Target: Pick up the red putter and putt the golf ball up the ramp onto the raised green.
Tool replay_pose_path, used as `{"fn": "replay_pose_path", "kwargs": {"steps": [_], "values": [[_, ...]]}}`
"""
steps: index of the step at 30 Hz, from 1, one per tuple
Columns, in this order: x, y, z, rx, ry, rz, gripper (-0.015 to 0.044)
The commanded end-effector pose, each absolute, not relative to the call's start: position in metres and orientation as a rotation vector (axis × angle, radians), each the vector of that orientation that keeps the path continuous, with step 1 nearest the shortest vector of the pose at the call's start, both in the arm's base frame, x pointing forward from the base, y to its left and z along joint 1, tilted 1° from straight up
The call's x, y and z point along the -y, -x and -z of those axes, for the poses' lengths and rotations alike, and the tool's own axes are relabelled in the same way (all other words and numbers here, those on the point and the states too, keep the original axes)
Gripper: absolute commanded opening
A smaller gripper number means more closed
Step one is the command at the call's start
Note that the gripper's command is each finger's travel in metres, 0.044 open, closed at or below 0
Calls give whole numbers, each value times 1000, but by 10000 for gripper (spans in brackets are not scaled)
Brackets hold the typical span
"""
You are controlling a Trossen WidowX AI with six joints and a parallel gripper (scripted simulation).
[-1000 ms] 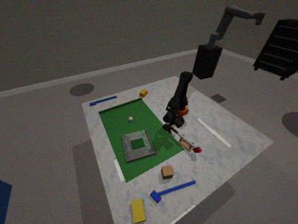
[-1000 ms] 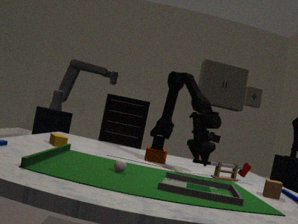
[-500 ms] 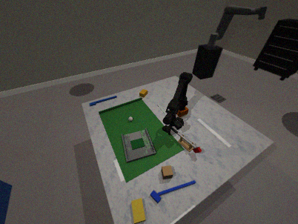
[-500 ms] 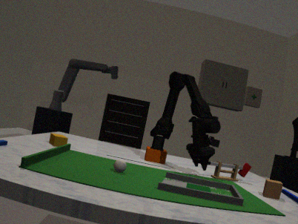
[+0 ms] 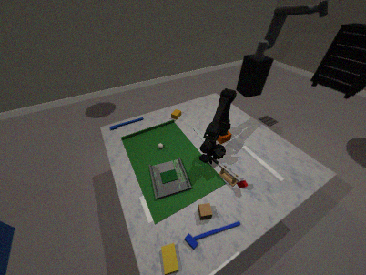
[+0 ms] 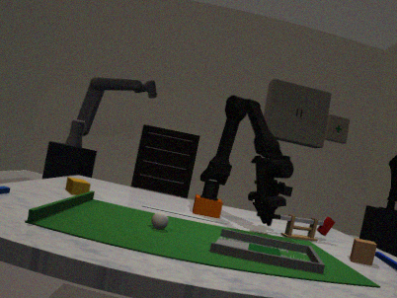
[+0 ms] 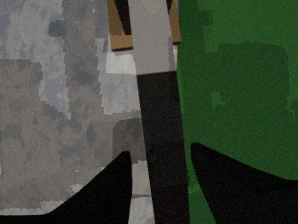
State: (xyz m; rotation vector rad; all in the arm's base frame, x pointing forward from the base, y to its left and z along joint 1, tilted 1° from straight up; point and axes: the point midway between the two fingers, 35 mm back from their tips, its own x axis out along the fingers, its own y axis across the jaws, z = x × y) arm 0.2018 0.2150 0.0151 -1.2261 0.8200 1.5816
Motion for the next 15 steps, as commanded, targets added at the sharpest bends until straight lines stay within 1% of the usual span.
{"fn": "replay_pose_path", "kwargs": {"steps": [1, 3, 6, 10, 15], "values": [[-215, -202, -15, -820, 1226, -1582, 72], [-215, -202, -15, -820, 1226, -1582, 20], [-215, -202, -15, -820, 1226, -1582, 0], [-216, -203, -21, -820, 1226, -1582, 0], [-217, -204, -48, -819, 1226, -1581, 0]]}}
